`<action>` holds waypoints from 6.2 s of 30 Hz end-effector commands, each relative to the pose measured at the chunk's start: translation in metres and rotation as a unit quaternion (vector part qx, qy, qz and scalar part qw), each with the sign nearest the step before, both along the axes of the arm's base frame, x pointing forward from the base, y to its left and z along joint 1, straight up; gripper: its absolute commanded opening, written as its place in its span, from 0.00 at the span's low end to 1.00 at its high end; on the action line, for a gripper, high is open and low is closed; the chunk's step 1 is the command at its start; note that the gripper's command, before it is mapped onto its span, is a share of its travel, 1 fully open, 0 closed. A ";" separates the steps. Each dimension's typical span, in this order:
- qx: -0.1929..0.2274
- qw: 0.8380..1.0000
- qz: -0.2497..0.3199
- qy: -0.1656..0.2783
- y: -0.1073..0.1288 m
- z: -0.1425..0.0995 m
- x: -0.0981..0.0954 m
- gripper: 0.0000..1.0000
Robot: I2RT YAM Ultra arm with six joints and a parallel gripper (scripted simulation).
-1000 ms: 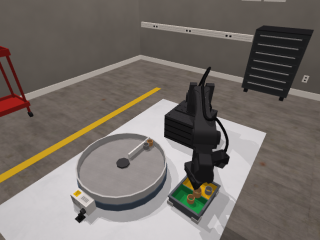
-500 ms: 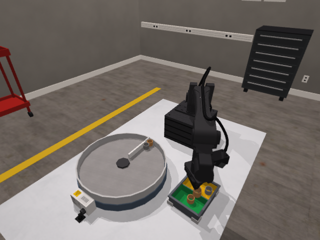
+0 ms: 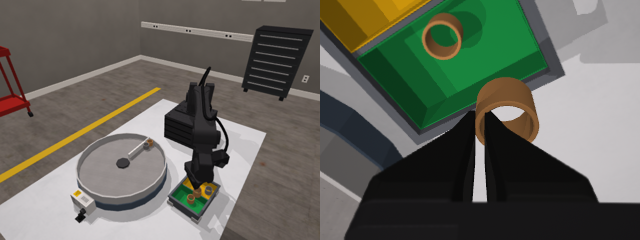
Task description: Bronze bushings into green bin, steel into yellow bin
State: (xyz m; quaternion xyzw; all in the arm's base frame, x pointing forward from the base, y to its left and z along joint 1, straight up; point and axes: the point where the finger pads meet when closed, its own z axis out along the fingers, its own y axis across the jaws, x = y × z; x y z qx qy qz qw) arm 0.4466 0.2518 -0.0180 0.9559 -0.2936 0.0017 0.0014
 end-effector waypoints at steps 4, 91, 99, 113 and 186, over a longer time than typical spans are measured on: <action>0.002 1.000 0.006 -0.007 0.004 0.008 0.002 0.00; 0.007 1.000 0.005 -0.016 0.007 -0.035 0.011 0.00; 0.007 1.000 0.005 -0.016 0.007 -0.035 0.011 0.00; 0.010 1.000 0.004 -0.022 0.007 -0.036 0.014 0.00; 0.001 1.000 0.003 -0.006 0.002 -0.093 0.009 0.00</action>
